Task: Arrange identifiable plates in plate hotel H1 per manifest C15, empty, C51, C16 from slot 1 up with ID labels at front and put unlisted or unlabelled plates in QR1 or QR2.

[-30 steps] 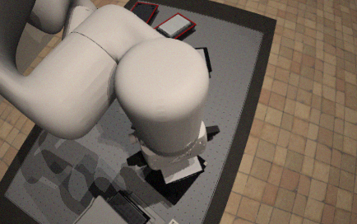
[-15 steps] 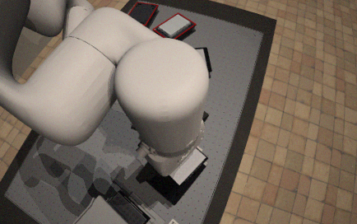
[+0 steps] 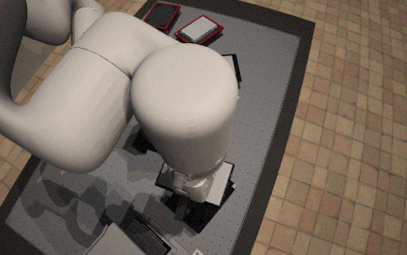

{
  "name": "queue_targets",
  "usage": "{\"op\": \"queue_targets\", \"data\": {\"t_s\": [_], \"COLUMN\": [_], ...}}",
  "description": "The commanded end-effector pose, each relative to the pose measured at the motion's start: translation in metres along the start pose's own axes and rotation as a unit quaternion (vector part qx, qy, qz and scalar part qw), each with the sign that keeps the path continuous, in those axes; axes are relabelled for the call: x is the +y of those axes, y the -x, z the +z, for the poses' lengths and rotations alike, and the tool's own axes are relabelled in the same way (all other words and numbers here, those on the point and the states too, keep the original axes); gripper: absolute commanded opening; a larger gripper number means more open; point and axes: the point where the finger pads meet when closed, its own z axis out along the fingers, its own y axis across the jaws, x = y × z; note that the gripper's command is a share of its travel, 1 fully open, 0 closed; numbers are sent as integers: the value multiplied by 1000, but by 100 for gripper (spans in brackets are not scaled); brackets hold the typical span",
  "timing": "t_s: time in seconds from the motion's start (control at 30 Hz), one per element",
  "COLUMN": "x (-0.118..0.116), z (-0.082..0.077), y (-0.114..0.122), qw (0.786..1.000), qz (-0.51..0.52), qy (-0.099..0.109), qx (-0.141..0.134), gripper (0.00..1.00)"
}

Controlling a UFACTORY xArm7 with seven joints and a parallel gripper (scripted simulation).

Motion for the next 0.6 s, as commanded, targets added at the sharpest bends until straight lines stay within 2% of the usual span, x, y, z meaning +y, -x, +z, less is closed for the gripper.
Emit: {"op": "queue_targets", "data": {"t_s": [0.0, 0.27, 0.57], "x": [0, 0, 0], "z": [-2, -2, -2], "y": [1, 1, 1], "qw": [997, 985, 948], "qz": [-73, -172, -317], "qy": [1, 1, 1], "qx": [-1, -1, -1], "gripper": [0, 0, 0]}}
